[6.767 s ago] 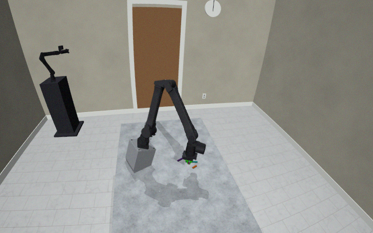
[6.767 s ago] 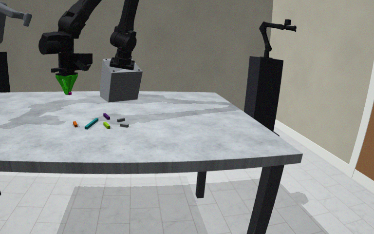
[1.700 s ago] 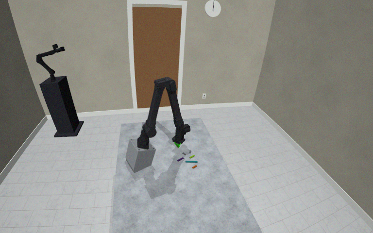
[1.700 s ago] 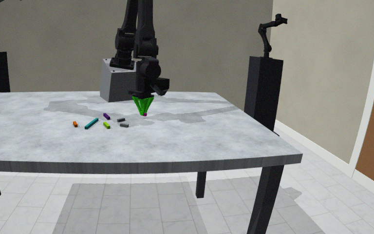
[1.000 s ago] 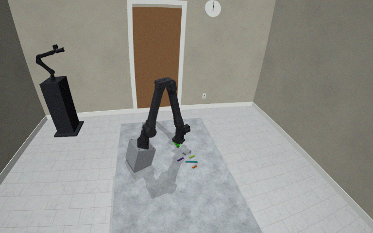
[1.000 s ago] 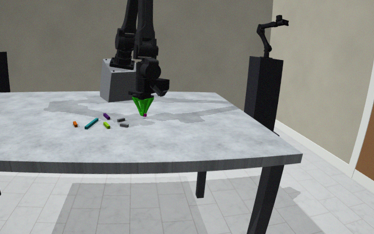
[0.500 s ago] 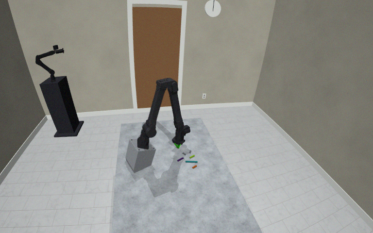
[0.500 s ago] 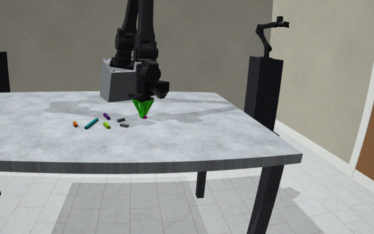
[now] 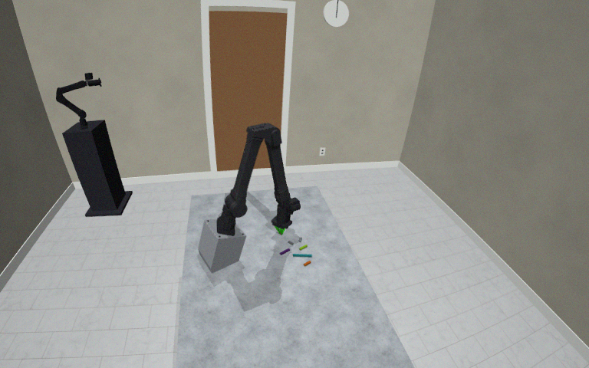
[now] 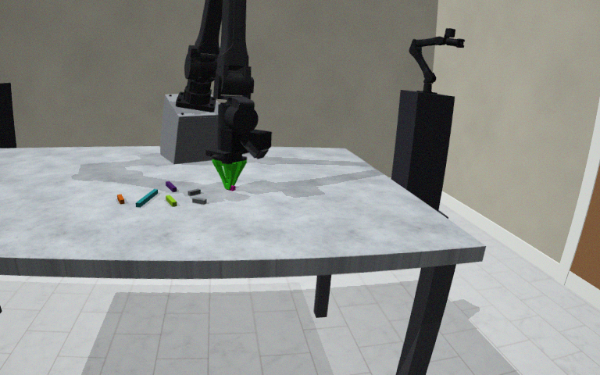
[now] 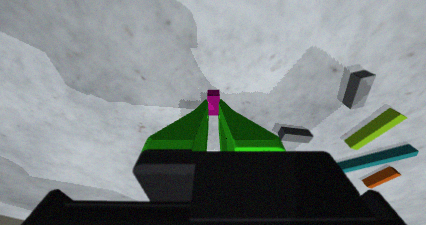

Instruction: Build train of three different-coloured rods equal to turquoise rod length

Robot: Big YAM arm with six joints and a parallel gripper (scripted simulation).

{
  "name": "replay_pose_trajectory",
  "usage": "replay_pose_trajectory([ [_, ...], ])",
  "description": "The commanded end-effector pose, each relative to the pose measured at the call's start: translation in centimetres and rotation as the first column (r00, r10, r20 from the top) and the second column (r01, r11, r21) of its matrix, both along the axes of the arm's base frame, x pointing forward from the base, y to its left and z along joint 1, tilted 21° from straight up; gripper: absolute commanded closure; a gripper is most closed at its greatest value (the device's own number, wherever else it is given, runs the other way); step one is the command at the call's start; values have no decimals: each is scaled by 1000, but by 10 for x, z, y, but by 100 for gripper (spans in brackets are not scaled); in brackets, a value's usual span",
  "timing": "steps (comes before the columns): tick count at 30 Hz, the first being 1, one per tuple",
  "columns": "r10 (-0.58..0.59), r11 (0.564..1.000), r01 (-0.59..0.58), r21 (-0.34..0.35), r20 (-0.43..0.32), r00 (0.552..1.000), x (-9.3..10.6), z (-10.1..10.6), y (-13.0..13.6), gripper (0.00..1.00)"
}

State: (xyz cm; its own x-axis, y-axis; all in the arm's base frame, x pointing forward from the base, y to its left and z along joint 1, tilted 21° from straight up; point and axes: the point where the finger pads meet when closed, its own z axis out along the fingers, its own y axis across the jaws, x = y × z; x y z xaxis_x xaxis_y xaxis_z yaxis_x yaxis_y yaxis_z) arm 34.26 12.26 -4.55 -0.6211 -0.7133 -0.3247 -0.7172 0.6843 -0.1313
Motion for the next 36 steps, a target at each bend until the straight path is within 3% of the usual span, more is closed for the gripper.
replay_pose_trajectory([
  [1,-1,1000,1,15,37,999,12,10,8,96],
  [22,-1,1000,1,15,37,999,12,10,8,96],
  [29,-1,1000,0,15,37,999,12,10,8,84],
  [36,-1,1000,0,15,37,999,12,10,8,80],
])
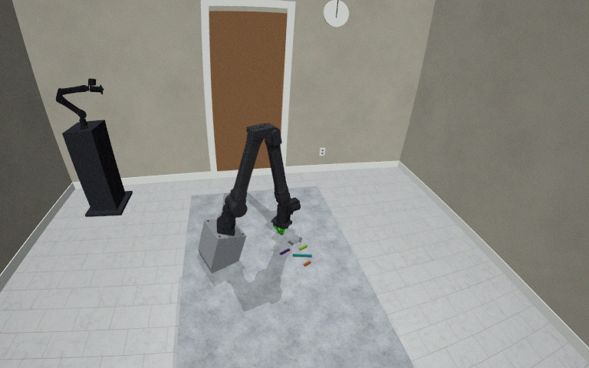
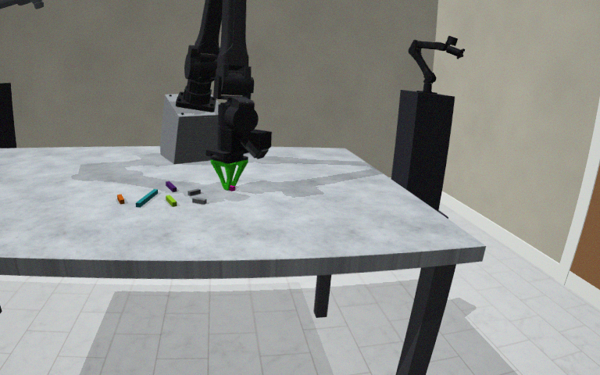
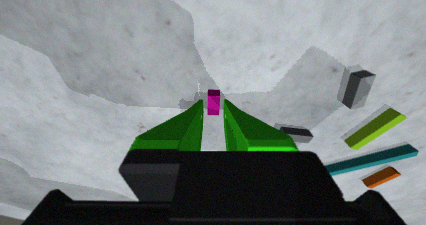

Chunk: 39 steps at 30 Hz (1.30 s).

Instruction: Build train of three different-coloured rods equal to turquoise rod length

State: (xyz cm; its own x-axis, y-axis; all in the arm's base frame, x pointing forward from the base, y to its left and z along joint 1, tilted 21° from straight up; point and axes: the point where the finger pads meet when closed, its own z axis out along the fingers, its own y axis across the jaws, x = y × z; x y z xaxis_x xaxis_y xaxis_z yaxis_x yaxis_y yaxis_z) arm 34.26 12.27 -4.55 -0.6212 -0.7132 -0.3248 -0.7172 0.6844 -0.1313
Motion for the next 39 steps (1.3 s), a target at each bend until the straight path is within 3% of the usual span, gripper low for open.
replay_pose_trajectory([
  [1,-1,1000,0,15,37,999,12,10,8,77],
  [14,-1,1000,0,15,40,999,12,15,8,77],
  [20,-1,1000,1,6,18,1000,-2,21,0,77],
  [29,-1,1000,1,12,46,999,-3,74,-7,77],
  [39,3,1000,-4,15,55,998,-10,105,-9,77],
])
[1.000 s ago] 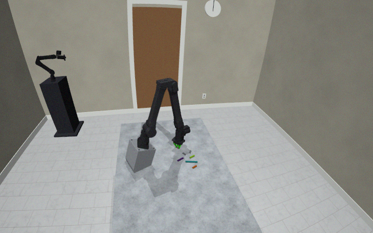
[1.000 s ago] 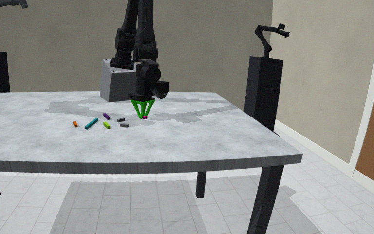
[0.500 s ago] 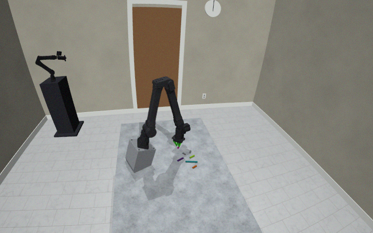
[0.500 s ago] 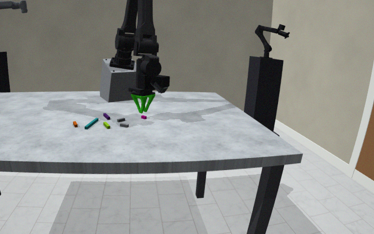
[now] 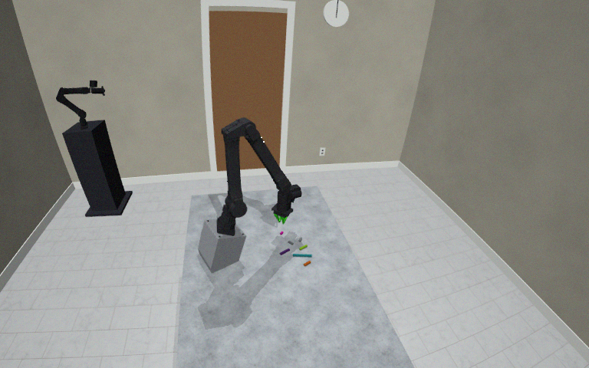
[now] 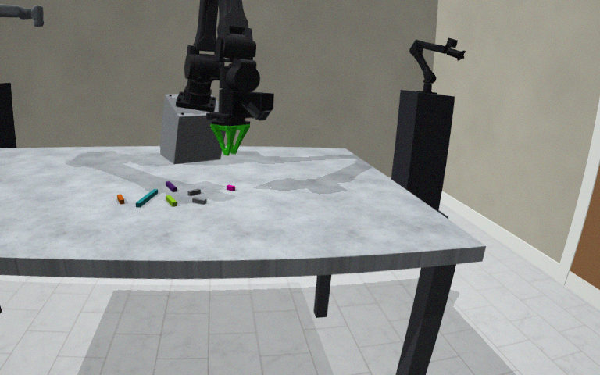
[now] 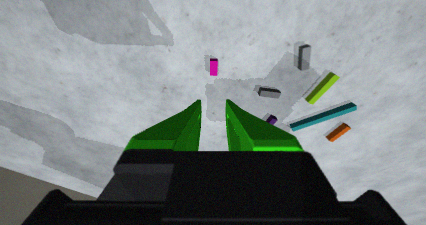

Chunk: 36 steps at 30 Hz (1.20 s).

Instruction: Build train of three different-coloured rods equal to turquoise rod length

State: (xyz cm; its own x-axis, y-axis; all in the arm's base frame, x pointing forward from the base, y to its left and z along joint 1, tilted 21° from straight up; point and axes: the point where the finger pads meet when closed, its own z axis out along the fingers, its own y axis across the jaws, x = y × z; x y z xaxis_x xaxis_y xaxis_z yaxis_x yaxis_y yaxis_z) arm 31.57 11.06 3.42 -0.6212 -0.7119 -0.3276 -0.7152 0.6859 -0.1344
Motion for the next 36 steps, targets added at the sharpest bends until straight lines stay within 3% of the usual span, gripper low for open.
replay_pose_trajectory([
  [1,5,1000,-6,15,51,999,17,27,3,77],
  [4,3,1000,-3,6,21,1000,14,17,2,77],
  [5,3,1000,-3,5,17,1000,11,14,1,0],
  [26,3,1000,-3,12,39,999,12,20,1,0],
  [29,35,999,-35,-4,34,999,30,19,-5,0],
  [32,151,987,-149,-53,50,987,76,20,-35,0],
  [35,151,987,-149,-53,50,987,77,20,-35,0],
  [36,172,984,-168,-53,84,981,77,33,-26,0],
])
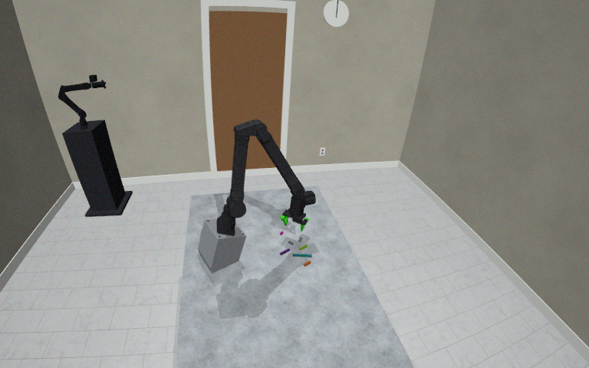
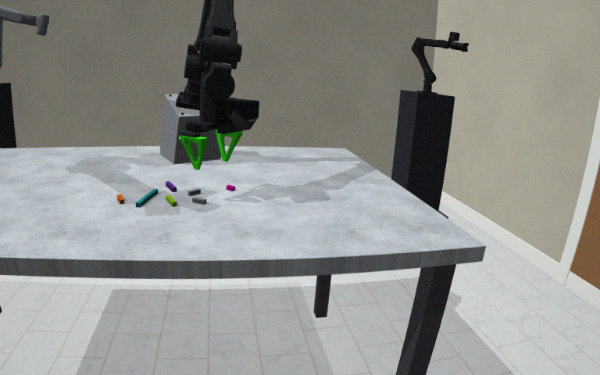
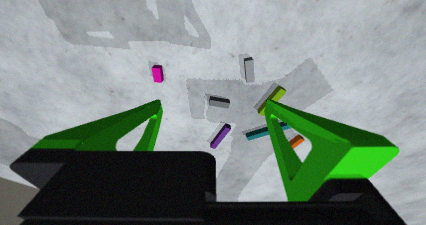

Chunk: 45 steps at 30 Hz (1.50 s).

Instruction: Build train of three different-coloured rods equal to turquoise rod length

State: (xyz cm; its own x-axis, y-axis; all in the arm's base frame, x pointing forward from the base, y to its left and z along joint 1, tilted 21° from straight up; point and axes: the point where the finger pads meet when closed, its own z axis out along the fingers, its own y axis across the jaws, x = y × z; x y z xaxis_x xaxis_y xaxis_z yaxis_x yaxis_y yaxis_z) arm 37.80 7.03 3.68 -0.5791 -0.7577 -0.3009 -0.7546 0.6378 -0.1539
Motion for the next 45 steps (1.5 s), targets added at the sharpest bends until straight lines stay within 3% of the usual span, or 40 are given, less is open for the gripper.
replay_pose_trajectory([
  [1,117,993,-116,-17,52,992,-2,15,12,0],
  [2,117,993,-116,-17,47,992,-3,15,12,0],
  [3,134,991,-132,-33,55,989,28,16,-7,0],
  [5,188,981,-184,-56,72,980,51,15,-26,0],
  [9,199,979,-195,-61,73,977,55,14,-30,0],
  [10,201,979,-195,-67,108,974,58,29,-29,77],
  [11,223,974,-219,-61,71,972,39,14,-20,77],
  [15,222,974,-217,-65,88,971,48,21,-20,77],
  [18,205,978,-201,-62,63,977,46,11,-28,77],
  [45,203,978,-199,-62,69,977,47,13,-28,77],
])
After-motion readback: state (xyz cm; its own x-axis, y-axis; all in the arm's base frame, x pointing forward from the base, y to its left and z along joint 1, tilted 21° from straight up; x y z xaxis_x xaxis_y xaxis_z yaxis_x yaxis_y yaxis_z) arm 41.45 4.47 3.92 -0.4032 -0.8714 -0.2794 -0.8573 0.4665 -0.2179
